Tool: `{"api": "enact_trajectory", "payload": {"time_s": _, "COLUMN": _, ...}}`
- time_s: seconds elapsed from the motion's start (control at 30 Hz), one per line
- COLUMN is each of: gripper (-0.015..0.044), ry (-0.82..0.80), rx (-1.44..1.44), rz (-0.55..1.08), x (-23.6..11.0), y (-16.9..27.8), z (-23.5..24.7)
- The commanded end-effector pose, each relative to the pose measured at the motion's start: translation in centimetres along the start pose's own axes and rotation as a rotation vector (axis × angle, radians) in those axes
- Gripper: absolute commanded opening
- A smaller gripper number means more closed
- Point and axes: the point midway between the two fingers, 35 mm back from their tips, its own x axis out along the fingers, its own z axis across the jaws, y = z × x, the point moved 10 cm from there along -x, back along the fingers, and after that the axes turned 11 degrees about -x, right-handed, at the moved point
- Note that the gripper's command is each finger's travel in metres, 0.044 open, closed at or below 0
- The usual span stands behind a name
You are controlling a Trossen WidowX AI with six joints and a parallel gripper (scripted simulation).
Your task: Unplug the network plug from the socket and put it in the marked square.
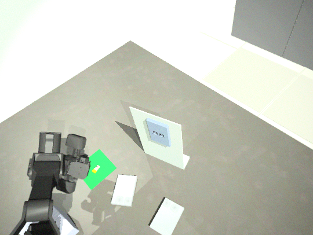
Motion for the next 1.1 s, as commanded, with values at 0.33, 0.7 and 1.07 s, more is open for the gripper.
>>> {"api": "enact_trajectory", "payload": {"time_s": 0.33, "gripper": 0.0156, "ry": -0.009, "rx": 0.009, "rz": -0.005, "x": -1.9, "y": -0.3, "z": 1.1}}
{"api": "enact_trajectory", "payload": {"time_s": 0.7, "gripper": 0.0156, "ry": -0.009, "rx": 0.009, "rz": -0.006, "x": -3.4, "y": -0.5, "z": 1.6}}
{"api": "enact_trajectory", "payload": {"time_s": 1.07, "gripper": 0.0156, "ry": -0.002, "rx": 0.001, "rz": -0.001, "x": -4.8, "y": -0.6, "z": 2.9}}
